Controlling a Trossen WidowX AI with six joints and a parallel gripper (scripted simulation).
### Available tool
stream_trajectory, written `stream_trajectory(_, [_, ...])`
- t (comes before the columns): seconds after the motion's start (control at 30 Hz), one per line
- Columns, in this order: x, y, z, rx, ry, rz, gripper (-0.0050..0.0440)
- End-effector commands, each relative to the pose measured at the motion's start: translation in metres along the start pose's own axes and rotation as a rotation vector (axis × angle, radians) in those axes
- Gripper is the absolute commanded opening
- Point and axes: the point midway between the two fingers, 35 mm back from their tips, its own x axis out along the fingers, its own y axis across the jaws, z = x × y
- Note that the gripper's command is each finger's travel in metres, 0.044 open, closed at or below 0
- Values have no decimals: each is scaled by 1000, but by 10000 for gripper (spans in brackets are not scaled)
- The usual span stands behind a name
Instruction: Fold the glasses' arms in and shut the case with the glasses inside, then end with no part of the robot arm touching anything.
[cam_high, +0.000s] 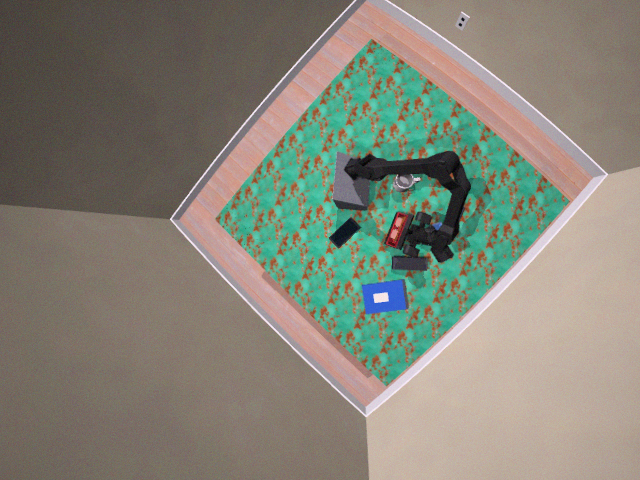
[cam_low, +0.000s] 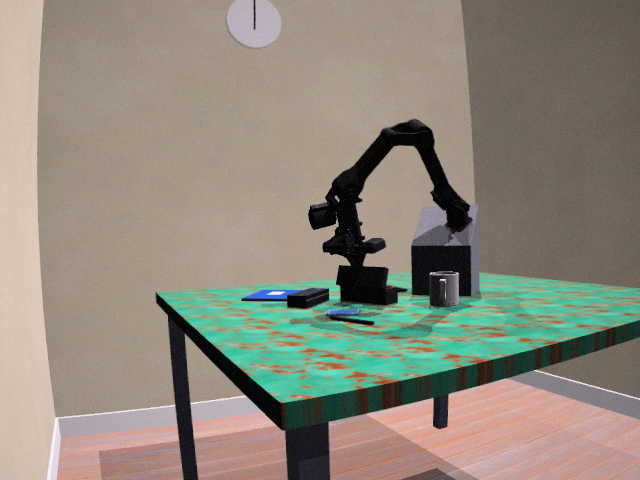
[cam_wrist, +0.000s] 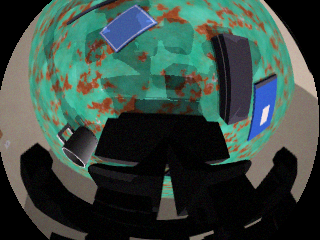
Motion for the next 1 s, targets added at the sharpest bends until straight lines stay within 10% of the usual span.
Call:
stream_trajectory(0.0, [3,1,-8,6,16,4,0])
stream_trajectory(0.97, [6,1,-15,6,16,4,0])
